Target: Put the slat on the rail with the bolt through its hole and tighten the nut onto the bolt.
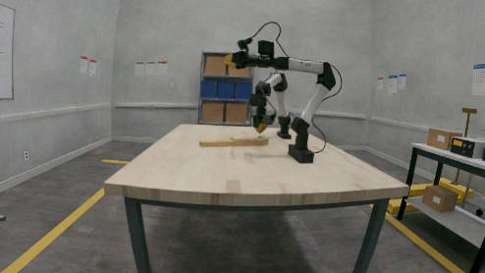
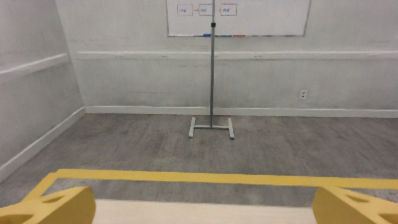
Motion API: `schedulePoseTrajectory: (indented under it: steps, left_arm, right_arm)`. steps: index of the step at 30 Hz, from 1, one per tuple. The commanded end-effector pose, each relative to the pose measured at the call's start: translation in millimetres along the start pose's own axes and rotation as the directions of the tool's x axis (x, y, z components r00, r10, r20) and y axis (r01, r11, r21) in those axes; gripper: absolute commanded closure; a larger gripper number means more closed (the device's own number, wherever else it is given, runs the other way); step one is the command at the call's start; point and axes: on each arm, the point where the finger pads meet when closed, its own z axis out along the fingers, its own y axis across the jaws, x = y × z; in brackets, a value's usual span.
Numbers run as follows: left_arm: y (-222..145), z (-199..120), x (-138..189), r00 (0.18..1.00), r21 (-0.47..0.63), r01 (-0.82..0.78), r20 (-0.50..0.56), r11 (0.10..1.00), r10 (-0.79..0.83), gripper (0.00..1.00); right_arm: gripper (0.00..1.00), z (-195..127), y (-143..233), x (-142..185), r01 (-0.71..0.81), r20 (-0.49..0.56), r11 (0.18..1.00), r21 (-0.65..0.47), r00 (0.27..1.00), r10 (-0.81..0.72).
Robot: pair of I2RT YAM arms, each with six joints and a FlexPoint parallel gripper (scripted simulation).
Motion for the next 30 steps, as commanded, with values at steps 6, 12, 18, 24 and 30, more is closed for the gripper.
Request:
schedulePoseTrajectory:
  steps: [6,12,18,24,30]
  left_arm:
    - [-2,-2,-7,1.0,0.01,-0.001,0.02,1.0,0.0,0.0]
    - [-2,-2,-7,1.0,0.01,-0.001,0.02,1.0,0.0,0.0]
    - [-2,-2,-7,1.0,0.01,-0.001,0.02,1.0,0.0,0.0]
    - [-2,-2,-7,1.0,0.01,-0.001,0.02,1.0,0.0,0.0]
    - [-2,-2,-7,1.0,0.01,-0.001,0.02,1.0,0.0,0.0]
  right_arm:
    - [0.86,14,-1,0,-0.007,-0.002,1.0,-0.004,1.0,0.007]
    - [0.86,17,-1,1,-0.007,-0.002,1.0,-0.005,1.0,0.007]
    - [0.86,21,0,1,-0.007,-0.002,1.0,-0.005,1.0,0.007]
    - [0.86,25,0,1,-0.007,-0.002,1.0,-0.005,1.0,0.007]
    - [0.86,28,0,1,-0.007,-0.002,1.0,-0.005,1.0,0.007]
